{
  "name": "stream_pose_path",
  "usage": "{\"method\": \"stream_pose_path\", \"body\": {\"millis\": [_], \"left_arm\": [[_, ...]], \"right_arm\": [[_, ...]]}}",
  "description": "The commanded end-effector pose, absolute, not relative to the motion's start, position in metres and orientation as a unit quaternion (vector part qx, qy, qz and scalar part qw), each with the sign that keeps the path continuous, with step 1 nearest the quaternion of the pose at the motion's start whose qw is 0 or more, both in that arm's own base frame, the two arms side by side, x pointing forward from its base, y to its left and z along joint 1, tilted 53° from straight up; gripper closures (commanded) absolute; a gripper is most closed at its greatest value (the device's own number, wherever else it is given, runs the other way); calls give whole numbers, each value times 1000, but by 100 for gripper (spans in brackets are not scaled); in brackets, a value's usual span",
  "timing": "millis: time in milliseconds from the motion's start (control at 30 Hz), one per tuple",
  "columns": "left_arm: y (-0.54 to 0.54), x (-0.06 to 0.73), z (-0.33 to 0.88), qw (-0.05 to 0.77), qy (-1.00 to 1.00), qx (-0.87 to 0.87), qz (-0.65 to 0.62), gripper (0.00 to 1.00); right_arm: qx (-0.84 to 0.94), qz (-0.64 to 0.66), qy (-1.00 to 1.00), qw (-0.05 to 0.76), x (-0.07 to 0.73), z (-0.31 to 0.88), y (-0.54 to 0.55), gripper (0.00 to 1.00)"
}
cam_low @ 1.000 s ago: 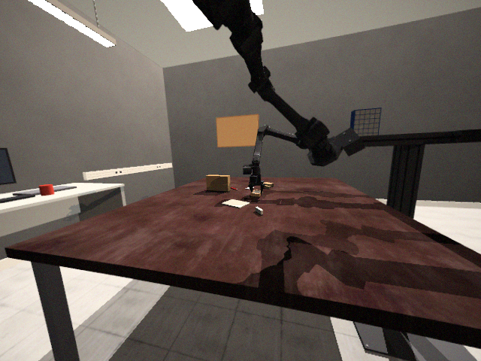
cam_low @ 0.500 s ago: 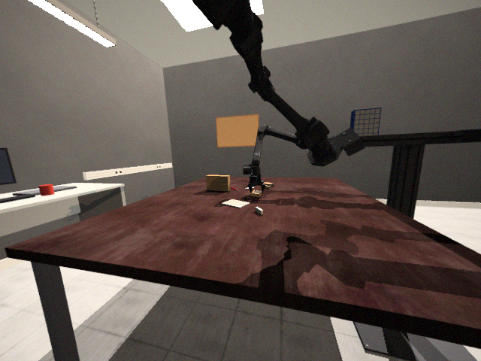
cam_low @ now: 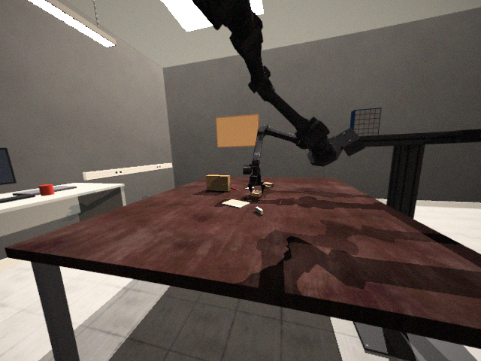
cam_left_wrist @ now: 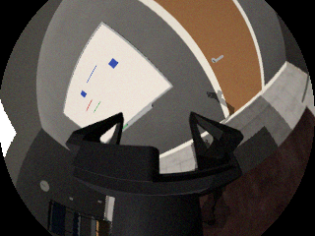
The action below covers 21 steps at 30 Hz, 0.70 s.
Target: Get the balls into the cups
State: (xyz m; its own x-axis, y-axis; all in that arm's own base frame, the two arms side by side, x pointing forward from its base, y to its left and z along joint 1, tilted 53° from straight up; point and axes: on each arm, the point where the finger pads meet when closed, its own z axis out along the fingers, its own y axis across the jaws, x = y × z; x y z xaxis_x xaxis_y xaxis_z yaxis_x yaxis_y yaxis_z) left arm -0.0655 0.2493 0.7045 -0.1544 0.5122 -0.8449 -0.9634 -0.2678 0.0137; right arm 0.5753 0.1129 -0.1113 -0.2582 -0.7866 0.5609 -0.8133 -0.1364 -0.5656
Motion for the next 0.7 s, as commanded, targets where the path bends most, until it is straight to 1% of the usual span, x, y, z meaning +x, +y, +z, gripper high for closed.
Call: {"method": "stream_pose_path", "body": {"millis": [0,667], "left_arm": [[222,-63,736,536,275,-365,710,0],[222,-63,736,536,275,-365,710,0]], "right_arm": [[607,447,-657,7,583,-109,115,15],[612,446,-653,3,567,-93,137,15]]}}
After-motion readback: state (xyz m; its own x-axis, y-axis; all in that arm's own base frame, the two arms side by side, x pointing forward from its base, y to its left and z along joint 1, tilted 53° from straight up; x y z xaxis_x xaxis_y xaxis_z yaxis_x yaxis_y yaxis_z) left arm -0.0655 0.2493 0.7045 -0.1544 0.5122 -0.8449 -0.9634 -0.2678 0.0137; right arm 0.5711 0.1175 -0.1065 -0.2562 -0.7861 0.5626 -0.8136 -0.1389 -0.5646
